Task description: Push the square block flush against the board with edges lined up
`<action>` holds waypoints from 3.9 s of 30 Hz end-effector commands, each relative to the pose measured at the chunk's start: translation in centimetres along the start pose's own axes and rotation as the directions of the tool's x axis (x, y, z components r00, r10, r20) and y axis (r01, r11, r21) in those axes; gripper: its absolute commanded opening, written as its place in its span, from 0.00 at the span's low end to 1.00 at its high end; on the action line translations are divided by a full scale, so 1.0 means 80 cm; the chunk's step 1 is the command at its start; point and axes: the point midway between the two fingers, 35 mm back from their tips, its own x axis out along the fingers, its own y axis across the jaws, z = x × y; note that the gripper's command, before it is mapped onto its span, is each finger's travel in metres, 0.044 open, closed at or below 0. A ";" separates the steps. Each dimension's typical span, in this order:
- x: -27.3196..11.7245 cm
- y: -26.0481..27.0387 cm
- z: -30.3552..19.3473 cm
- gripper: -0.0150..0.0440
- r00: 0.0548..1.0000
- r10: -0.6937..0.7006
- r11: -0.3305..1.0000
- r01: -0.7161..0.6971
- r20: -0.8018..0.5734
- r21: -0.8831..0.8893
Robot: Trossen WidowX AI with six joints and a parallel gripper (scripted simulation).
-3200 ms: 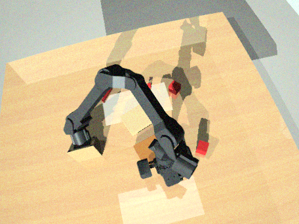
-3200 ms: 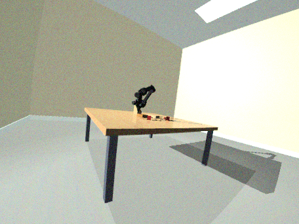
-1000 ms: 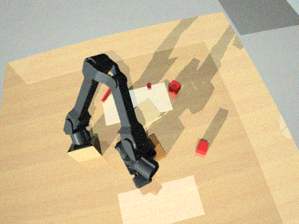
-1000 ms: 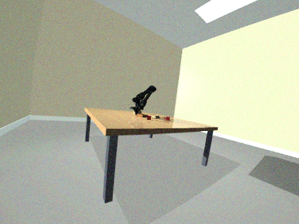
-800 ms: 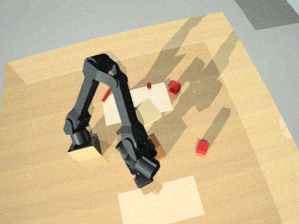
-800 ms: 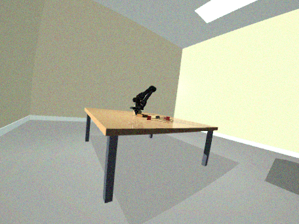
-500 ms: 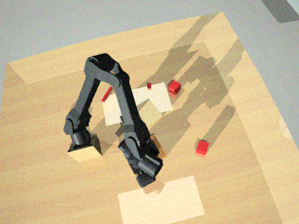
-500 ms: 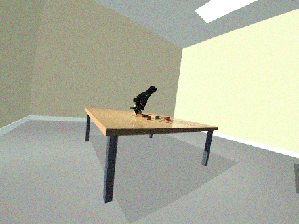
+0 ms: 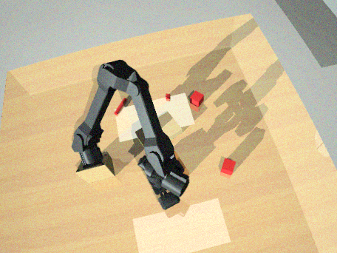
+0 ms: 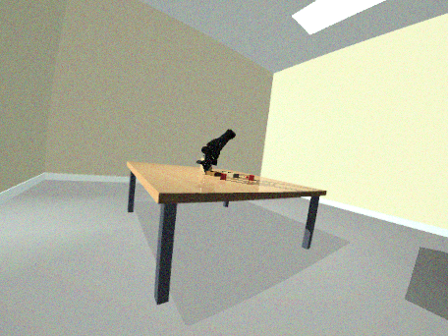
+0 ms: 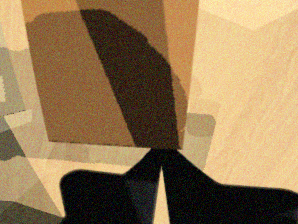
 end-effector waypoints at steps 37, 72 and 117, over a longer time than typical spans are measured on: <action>0.000 -0.003 -0.021 0.25 1.000 0.001 1.000 -0.001 0.005 -0.002; -0.032 0.038 -0.004 0.25 1.000 0.004 0.993 -0.004 0.005 -0.114; 0.001 0.041 0.018 0.25 1.000 0.005 0.993 -0.004 0.006 -0.115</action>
